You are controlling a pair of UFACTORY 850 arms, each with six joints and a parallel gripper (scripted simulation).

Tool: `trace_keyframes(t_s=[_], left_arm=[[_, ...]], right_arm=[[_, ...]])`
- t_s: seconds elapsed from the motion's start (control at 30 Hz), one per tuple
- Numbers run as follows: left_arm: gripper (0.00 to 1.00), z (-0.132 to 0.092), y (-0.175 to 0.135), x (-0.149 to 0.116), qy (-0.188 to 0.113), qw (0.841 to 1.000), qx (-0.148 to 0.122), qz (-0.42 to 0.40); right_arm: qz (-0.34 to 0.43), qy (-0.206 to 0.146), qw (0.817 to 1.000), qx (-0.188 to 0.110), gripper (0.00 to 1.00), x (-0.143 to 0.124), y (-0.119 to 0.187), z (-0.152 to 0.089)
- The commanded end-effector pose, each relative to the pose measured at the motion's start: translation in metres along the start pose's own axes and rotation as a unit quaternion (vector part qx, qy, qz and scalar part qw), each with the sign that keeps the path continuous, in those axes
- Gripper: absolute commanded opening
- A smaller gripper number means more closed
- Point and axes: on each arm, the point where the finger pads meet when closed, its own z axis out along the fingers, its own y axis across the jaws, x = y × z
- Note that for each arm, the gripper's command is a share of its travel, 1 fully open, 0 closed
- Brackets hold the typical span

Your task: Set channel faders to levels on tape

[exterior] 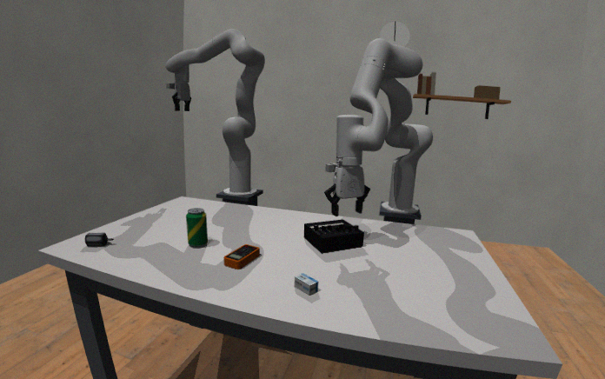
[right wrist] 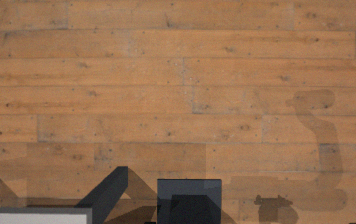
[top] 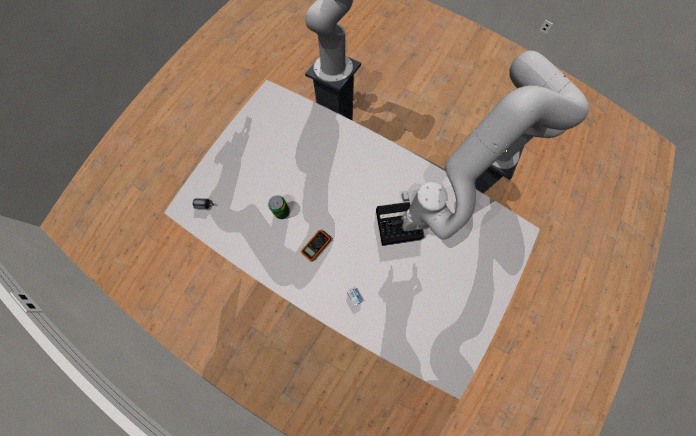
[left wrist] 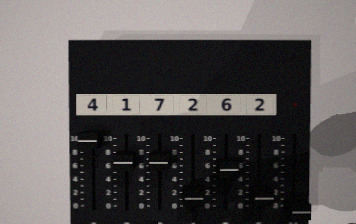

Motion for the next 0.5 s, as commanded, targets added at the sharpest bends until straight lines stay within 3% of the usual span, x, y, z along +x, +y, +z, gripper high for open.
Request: trace_keyframes(t_s=[0.0,0.47], left_arm=[[1.0,-0.001,-0.0007,-0.0005,-0.001,1.0,0.001,-0.001],[1.0,-0.0078,-0.0034,0.0028,0.001,0.993,0.002,-0.121]], right_arm=[[0.0,0.001,1.0,0.0,1.0,0.0004,0.0,-0.0009],[0.0,0.001,1.0,0.0,1.0,0.0004,0.0,-0.0009]])
